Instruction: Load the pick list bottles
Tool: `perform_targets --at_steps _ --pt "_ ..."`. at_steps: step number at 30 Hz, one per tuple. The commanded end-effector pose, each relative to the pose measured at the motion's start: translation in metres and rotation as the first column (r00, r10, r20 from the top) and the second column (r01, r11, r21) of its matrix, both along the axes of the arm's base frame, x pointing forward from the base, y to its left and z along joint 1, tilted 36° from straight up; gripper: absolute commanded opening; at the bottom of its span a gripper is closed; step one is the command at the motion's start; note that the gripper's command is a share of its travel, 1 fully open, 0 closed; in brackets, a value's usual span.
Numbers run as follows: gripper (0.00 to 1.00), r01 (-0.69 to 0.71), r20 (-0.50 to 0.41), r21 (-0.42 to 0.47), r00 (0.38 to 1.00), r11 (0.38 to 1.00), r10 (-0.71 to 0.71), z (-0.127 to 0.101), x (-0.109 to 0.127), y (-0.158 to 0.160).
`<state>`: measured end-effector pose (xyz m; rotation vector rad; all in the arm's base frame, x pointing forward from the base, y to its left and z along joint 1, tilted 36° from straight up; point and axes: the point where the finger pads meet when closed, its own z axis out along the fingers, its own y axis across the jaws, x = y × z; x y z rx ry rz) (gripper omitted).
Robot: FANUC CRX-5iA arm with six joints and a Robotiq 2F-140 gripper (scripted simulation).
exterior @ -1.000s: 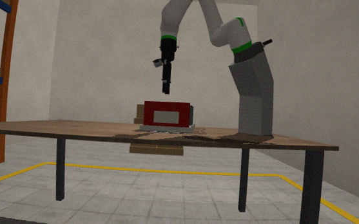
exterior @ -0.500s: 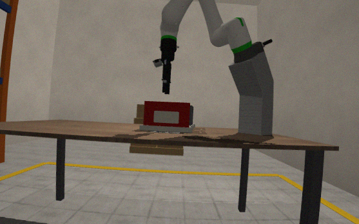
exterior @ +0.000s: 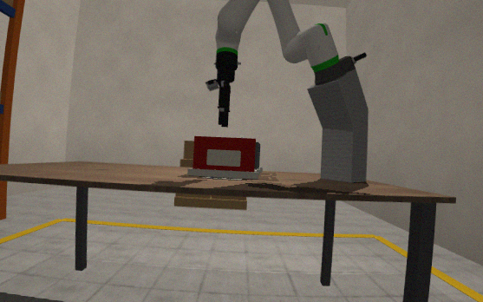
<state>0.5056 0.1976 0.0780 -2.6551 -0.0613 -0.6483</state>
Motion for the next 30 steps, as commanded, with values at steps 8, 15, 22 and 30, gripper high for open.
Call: perform_targets --at_steps 8,15,22,30 --pt "0.44 0.0 0.001 0.0 1.0 1.0 0.0 0.001 0.0 0.0" --pt "0.44 0.0 0.001 0.0 1.0 1.0 0.0 0.001 0.0 0.0" --pt "0.44 0.164 -0.084 0.08 0.984 0.983 -0.158 -0.004 0.0 -0.03" --pt "0.44 0.329 -0.181 0.144 0.936 0.933 -0.302 -0.009 -0.001 -0.059"
